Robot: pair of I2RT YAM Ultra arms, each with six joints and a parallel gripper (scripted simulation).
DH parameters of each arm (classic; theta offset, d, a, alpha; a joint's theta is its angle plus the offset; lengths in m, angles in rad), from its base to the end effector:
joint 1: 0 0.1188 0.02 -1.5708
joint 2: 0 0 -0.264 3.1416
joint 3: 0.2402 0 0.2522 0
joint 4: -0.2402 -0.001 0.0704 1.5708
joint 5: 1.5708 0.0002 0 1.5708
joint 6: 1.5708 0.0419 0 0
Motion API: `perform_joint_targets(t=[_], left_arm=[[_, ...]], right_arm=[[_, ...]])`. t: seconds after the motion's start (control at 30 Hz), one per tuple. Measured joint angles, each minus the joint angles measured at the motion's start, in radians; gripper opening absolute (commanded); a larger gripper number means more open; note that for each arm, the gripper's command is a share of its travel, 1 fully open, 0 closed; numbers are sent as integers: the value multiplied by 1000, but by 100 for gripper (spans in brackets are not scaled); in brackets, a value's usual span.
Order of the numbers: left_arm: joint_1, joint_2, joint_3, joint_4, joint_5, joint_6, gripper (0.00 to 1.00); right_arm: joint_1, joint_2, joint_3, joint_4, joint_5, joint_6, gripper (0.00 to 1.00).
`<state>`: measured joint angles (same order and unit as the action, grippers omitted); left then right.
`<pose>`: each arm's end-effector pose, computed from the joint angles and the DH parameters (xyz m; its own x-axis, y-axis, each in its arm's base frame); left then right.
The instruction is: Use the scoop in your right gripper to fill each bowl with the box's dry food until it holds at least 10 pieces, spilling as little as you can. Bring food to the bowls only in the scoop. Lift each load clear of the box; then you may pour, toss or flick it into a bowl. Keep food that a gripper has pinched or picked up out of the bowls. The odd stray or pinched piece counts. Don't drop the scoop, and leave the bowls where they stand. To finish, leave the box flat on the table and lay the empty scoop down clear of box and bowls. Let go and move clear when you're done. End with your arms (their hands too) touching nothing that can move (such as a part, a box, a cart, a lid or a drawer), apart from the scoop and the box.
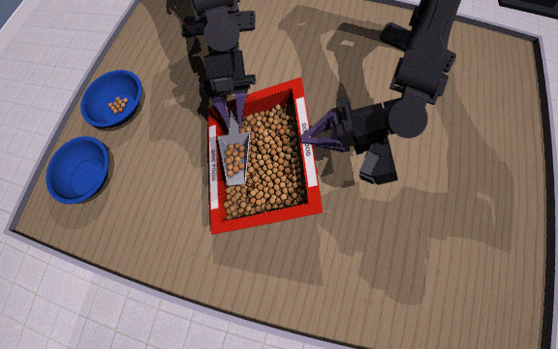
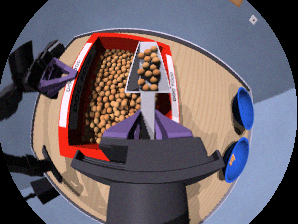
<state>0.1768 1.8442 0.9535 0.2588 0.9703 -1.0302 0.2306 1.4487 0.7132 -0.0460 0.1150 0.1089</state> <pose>0.3679 0.0316 0.1645 -0.7760 -0.6308 0.0026 -0.2124 0.2575 -0.9427 0.2823 0.0624 0.1819 -0.6977 -0.0529 -0.7144 -0.0723 0.9974 -0.0032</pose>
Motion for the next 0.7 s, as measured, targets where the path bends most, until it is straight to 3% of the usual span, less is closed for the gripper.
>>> perform_joint_targets(t=[0.7], left_arm=[[0,0,0,0,0,0,0]], right_arm=[[14,-23,-15,35,32,0,0]])
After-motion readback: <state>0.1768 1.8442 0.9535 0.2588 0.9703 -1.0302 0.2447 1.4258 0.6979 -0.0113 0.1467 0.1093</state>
